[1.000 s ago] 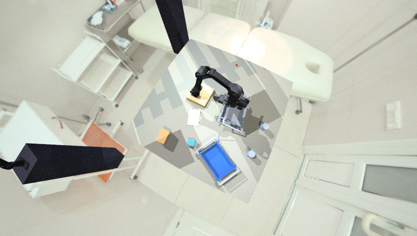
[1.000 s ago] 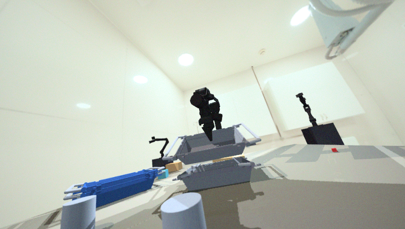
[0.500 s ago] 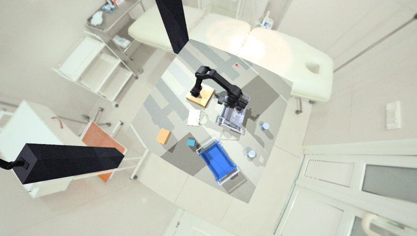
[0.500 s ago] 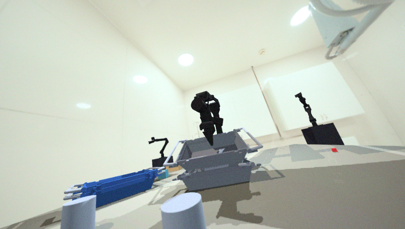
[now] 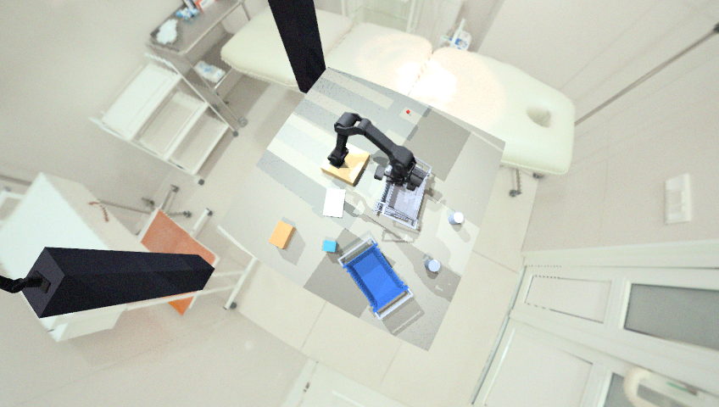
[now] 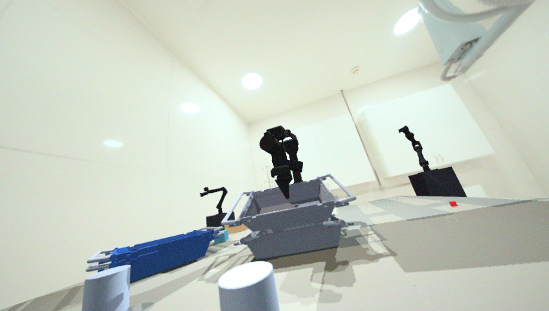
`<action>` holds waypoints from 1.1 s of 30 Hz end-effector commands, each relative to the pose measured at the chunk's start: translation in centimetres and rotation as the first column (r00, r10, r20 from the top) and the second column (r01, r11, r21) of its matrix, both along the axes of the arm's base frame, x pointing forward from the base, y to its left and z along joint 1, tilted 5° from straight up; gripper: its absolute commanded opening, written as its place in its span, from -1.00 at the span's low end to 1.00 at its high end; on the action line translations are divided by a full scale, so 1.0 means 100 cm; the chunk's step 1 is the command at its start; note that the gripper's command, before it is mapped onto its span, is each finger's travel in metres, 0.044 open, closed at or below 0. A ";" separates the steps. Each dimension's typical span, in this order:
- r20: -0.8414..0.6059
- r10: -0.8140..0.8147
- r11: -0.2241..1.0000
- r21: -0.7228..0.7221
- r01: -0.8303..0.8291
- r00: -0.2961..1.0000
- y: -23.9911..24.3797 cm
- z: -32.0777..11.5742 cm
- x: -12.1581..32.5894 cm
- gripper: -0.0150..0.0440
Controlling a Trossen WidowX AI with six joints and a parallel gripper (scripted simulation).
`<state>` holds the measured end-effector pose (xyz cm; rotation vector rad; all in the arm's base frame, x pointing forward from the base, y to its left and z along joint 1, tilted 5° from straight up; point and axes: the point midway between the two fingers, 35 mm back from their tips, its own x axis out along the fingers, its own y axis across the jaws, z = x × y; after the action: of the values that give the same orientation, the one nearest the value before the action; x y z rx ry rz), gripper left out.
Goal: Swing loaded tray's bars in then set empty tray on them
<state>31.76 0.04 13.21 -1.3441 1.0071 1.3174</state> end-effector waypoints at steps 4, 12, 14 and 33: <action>-0.001 0.000 1.000 -0.001 0.000 1.000 -0.001 -0.007 -0.006 -0.49; -0.001 0.000 1.000 -0.001 0.000 1.000 -0.001 -0.013 -0.009 -0.49; -0.001 0.000 1.000 -0.001 0.000 1.000 -0.001 -0.015 -0.010 -0.49; -0.002 0.000 1.000 -0.001 0.000 1.000 -0.002 -0.026 -0.014 -0.49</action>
<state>30.62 -0.09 11.23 -1.3497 0.9973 1.3053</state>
